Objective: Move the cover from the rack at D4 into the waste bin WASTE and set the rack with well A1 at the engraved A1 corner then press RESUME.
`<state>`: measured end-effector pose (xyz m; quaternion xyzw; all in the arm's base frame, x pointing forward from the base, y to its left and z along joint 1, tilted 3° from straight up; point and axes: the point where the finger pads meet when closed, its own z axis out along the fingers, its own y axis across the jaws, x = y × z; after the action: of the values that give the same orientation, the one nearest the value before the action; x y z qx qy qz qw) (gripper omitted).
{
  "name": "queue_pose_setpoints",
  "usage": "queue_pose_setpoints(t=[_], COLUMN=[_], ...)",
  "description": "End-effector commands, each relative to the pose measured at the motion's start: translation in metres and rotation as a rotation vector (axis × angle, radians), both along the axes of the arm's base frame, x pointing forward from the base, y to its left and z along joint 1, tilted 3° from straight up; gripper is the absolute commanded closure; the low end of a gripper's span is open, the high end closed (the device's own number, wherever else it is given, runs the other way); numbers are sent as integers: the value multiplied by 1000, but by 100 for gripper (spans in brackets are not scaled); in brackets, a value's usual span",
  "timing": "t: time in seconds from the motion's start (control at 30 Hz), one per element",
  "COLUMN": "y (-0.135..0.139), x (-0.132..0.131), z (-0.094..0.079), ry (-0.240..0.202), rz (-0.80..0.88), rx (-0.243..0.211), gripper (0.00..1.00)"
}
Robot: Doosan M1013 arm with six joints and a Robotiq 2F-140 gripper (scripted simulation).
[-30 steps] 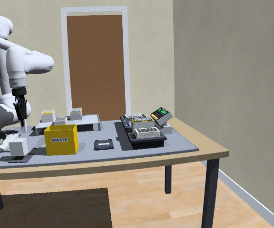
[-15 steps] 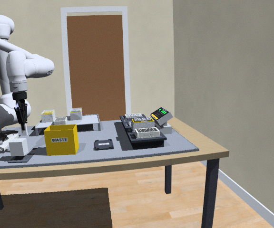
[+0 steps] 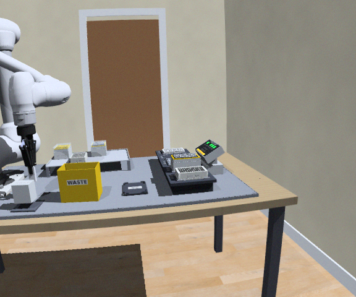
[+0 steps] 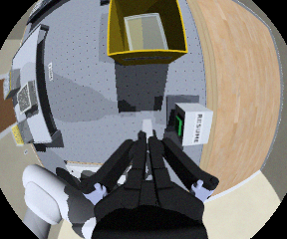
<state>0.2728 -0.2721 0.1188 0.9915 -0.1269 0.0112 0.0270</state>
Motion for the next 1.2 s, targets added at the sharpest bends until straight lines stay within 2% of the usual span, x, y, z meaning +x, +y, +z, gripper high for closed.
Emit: queue_pose_setpoints(t=[0.0,0.53,1.17], y=[0,-1,-1], x=[-1,0,0], z=[-7,-31,-31], ry=[1,1,1], rz=[1,1,1], rx=[4,4,4], gripper=[100,100,100])
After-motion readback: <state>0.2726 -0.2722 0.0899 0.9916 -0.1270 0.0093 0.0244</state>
